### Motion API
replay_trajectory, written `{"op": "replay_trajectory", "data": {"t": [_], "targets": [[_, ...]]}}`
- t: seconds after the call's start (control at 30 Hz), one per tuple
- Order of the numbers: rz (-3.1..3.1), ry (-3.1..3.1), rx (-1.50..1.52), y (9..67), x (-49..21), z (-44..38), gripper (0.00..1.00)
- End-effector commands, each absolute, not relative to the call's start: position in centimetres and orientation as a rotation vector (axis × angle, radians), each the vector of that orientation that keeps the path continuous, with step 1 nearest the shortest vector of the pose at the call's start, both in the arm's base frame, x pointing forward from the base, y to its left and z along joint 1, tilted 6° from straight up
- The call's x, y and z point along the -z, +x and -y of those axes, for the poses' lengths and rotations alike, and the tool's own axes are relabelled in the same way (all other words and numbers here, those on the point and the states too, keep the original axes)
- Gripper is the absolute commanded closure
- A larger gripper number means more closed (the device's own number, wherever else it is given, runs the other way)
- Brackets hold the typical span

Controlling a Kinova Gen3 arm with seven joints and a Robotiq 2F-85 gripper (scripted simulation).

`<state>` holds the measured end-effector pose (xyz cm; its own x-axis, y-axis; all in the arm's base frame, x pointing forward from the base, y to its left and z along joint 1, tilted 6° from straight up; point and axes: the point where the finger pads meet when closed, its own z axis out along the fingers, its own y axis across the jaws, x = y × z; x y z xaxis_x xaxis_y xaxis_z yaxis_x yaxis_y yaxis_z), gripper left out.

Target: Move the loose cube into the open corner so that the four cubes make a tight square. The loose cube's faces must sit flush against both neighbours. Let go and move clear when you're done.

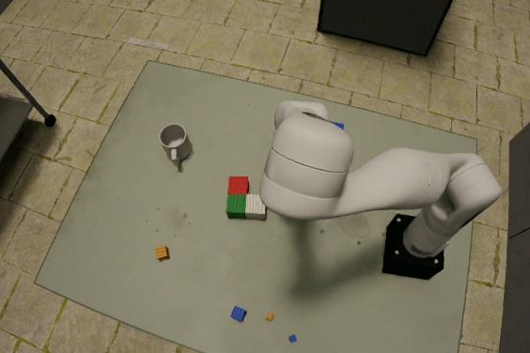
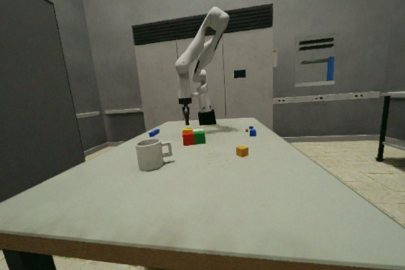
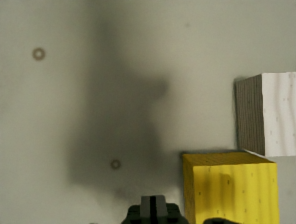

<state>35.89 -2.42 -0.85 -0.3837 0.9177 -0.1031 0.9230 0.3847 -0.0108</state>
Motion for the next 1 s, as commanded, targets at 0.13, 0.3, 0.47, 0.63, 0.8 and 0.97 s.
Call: {"op": "replay_trajectory", "data": {"t": [0.13,0.3,0.47,0.63,0.8,0.97], "targets": [[-2.544,1.705,0.112,35.8,3.0,3.0,0.9],[-2.544,1.705,0.112,35.8,4.1,3.1,0.9],[-2.544,1.705,0.112,35.8,4.5,3.1,0.9],[-2.544,1.705,0.112,35.8,5.0,3.1,0.9],[-2.544,1.705,0.112,35.8,5.2,3.2,0.9],[-2.544,1.705,0.112,35.8,5.2,3.2,0.9]]}}
